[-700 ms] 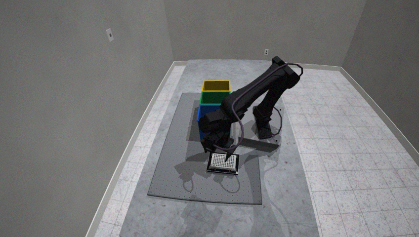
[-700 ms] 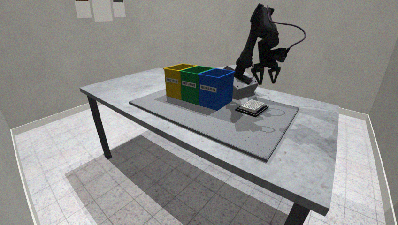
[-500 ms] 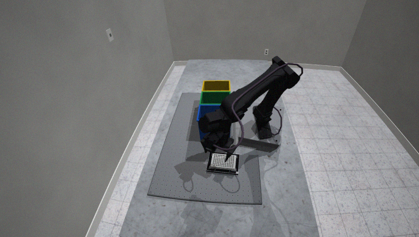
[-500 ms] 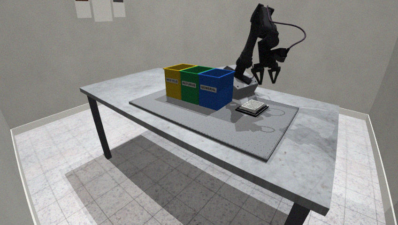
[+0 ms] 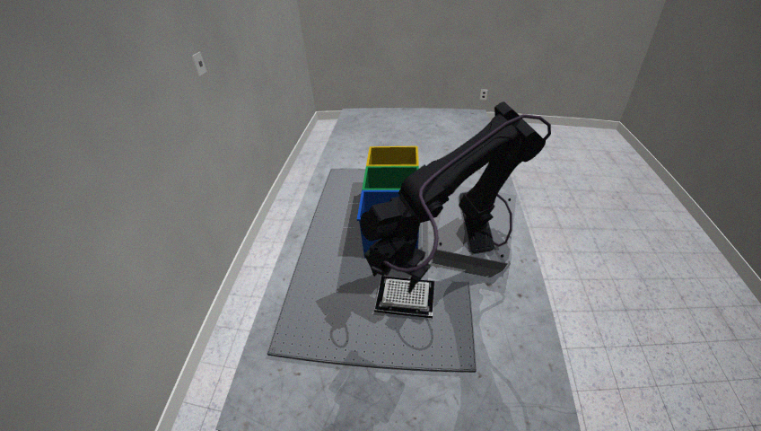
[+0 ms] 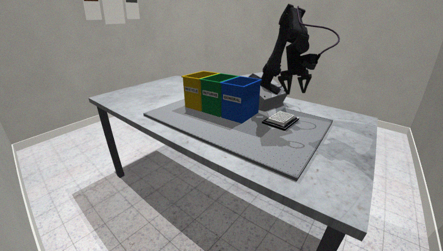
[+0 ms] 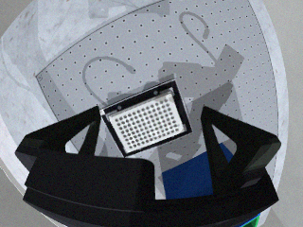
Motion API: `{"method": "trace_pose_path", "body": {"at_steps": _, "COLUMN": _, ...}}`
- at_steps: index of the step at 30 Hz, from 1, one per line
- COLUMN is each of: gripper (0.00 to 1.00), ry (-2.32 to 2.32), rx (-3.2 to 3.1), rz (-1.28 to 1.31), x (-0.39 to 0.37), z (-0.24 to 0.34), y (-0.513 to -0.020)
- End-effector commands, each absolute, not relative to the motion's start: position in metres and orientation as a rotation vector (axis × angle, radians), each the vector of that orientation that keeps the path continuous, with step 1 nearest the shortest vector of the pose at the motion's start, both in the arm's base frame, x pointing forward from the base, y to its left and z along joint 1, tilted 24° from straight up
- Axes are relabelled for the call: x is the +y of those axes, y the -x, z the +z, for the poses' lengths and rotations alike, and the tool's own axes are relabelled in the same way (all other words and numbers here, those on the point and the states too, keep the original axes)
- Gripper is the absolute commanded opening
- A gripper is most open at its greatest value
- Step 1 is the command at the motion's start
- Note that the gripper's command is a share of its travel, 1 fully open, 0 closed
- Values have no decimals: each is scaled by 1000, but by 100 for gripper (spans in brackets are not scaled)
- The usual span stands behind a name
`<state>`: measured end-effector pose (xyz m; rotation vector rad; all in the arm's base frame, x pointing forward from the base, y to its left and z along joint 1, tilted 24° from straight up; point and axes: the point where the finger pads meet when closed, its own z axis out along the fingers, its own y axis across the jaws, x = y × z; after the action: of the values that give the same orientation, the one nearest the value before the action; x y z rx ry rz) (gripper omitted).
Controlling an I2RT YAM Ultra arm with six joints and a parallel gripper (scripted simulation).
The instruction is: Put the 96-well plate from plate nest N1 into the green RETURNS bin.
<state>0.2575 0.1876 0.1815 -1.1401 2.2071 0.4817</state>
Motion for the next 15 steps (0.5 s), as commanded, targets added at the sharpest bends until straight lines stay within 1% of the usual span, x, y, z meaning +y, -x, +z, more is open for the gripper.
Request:
{"method": "trace_pose_path", "body": {"at_steps": 1, "gripper": 100, "ry": 995, "rx": 2273, "rz": 507, "x": 177, "z": 199, "y": -257}}
{"method": "trace_pose_path", "body": {"at_steps": 15, "gripper": 100, "ry": 580, "rx": 2605, "rz": 572, "x": 152, "z": 200, "y": -251}}
